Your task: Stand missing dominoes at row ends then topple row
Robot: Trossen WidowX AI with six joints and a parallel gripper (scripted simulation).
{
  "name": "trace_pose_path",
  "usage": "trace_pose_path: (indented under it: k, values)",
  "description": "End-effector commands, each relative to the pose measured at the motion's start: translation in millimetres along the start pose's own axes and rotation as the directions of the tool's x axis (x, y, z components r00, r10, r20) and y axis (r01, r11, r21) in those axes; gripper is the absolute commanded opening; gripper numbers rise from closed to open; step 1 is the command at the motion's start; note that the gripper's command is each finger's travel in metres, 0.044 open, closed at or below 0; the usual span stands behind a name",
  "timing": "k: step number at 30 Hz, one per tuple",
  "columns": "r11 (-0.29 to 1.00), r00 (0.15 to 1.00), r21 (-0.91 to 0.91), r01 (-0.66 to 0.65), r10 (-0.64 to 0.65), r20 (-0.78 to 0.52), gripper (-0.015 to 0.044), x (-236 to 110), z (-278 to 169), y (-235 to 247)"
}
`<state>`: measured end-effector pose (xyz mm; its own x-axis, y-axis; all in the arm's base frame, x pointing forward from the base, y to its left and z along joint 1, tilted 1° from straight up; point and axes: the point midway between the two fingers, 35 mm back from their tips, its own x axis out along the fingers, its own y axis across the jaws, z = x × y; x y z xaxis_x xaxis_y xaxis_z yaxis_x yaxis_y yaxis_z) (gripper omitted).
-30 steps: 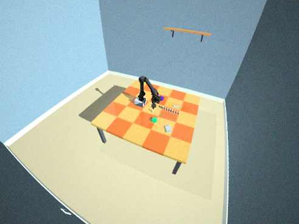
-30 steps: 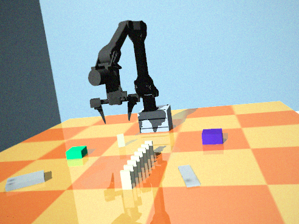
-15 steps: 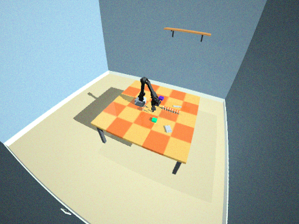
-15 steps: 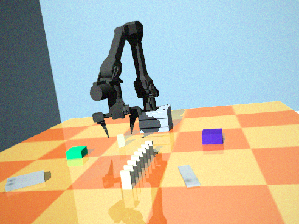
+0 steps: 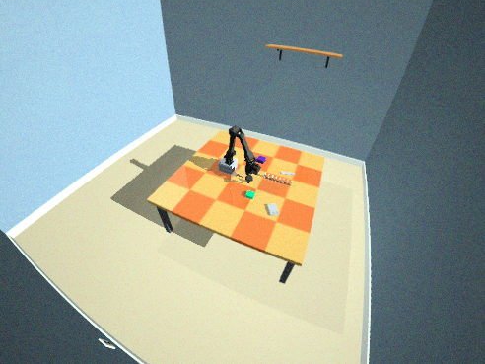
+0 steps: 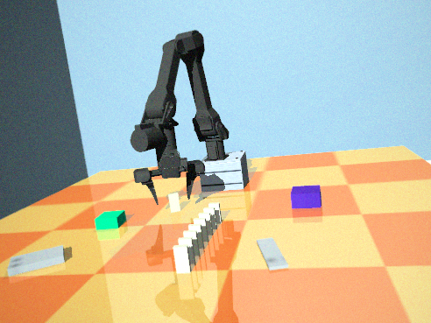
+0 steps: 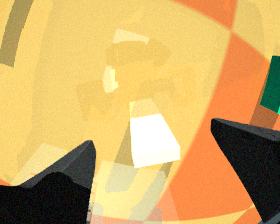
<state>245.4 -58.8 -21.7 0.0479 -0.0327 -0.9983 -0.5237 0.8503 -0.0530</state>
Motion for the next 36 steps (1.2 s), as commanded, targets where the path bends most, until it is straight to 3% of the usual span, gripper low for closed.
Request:
trace_pose_path:
  k: [1,10,20,29,36]
  values:
    - [1.000,1.000,-0.005,-0.012,0.012,-0.004,0.0335,4,-1,2]
    - [1.000,1.000,-0.005,-0.012,0.012,-0.004,0.0107,4,-1,2]
    - [1.000,1.000,-0.005,-0.012,0.012,-0.003,0.0107,1,0,2]
    - [1.000,1.000,0.000,-0.005,0.005,-0.004,0.0107,-129,1,-2]
    - [1.000,1.000,0.000,-0.005,0.005,-0.004,0.0107,-133,0,-1]
